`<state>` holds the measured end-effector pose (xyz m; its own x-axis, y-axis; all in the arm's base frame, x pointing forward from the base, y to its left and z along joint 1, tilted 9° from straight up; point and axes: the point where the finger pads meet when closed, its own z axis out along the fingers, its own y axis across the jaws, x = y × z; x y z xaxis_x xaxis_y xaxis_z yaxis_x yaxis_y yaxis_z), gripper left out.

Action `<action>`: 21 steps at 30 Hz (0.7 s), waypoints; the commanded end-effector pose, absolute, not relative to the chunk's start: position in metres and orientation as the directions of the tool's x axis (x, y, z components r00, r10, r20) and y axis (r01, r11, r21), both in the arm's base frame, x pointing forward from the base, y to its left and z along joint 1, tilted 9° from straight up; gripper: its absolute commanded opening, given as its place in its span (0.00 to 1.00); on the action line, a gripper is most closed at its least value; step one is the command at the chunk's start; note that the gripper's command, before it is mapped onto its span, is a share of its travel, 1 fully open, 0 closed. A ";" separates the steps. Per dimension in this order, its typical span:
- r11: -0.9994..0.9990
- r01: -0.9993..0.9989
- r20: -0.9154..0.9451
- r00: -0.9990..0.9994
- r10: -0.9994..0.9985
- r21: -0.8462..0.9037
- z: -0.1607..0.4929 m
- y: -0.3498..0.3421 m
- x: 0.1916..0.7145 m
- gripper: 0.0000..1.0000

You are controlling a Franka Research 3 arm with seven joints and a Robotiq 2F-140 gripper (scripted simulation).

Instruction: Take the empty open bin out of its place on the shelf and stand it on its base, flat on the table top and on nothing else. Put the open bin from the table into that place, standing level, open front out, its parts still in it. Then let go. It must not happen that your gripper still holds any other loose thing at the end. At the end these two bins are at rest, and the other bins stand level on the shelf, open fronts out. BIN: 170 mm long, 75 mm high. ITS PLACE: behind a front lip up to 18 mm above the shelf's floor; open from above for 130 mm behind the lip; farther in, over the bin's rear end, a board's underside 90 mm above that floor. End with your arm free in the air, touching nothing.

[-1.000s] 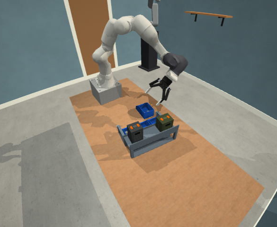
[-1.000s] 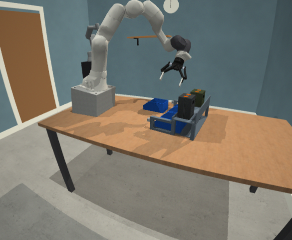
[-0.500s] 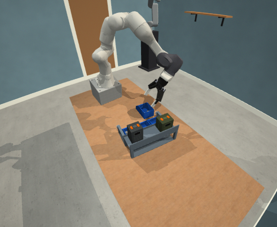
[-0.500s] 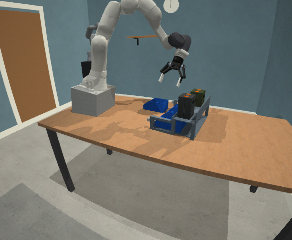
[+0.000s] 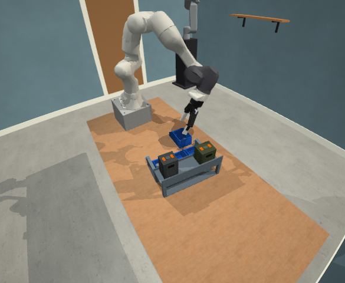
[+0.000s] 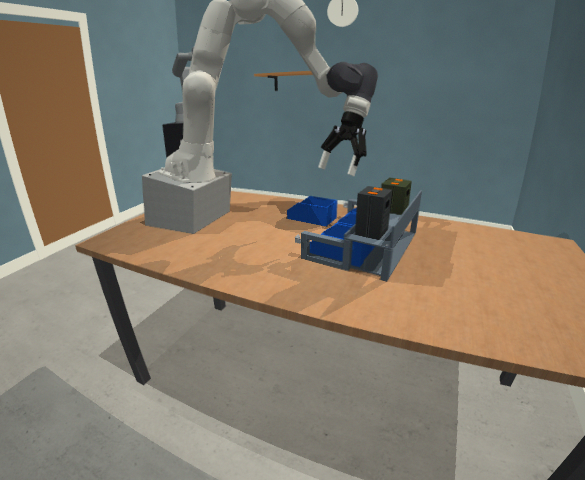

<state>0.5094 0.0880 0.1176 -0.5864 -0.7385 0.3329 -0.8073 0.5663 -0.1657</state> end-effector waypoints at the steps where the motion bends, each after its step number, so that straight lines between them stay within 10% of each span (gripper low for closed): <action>1: 0.670 -0.708 0.239 -0.706 -0.667 -0.223 0.116 0.089 0.517 1.00; 21: 0.881 -0.417 -0.018 -0.902 -0.431 -0.226 0.111 0.065 0.517 1.00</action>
<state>0.5075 0.0631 0.1099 -0.8425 -0.5334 0.0760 -0.5364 0.8174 -0.2099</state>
